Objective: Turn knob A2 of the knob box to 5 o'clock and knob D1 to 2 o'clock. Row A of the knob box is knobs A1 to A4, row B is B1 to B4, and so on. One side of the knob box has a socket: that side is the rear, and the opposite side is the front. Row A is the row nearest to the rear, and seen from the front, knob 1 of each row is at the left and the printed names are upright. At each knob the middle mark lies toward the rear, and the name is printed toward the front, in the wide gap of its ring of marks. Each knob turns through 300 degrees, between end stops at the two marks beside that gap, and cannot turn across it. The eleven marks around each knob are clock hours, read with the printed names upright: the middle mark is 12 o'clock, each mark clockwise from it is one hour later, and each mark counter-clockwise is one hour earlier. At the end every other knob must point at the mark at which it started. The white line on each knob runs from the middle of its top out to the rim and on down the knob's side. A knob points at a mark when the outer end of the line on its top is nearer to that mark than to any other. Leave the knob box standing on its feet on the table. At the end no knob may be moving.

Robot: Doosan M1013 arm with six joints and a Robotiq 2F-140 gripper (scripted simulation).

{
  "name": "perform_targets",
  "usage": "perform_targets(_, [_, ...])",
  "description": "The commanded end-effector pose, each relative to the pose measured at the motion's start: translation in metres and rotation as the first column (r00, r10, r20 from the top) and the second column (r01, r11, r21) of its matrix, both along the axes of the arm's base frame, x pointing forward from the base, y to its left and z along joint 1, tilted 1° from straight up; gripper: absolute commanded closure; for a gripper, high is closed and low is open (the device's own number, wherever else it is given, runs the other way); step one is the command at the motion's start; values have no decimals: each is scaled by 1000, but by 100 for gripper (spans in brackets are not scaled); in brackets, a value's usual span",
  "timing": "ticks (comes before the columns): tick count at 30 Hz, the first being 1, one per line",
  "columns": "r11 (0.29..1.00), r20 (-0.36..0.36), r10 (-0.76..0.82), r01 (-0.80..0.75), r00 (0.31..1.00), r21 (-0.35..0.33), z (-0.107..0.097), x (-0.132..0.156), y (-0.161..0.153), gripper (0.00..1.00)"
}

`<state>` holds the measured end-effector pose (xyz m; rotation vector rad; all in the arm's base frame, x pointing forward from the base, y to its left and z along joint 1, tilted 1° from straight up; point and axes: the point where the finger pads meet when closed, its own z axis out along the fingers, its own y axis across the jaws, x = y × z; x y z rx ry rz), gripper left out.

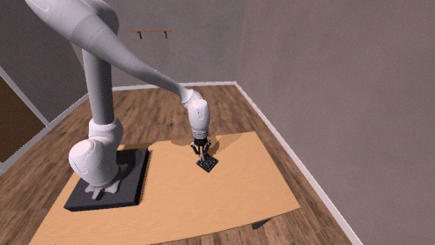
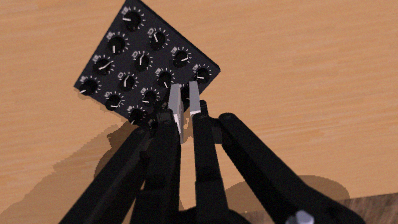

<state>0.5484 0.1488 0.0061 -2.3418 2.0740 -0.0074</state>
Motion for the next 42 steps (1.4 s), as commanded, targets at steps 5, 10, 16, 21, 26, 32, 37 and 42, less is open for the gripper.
perform_targets(5, [973, 1, -231, 231, 973, -4, 0, 0, 0, 95])
perform_targets(10, [944, 0, -330, 330, 944, -2, 0, 0, 0, 95])
perform_targets(16, [897, 0, -442, 442, 897, -1, 0, 0, 0, 95])
perform_targets(21, [843, -1, -538, 538, 843, 0, 0, 0, 0, 95])
perform_targets(26, [788, -2, -615, 615, 788, 2, 0, 0, 0, 95])
perform_targets(32, [747, -3, -665, 665, 747, 2, 0, 0, 0, 95])
perform_targets(37, [703, -3, -711, 711, 703, 3, 0, 0, 0, 95])
perform_targets(42, [669, -4, -743, 743, 669, 3, 0, 0, 0, 95])
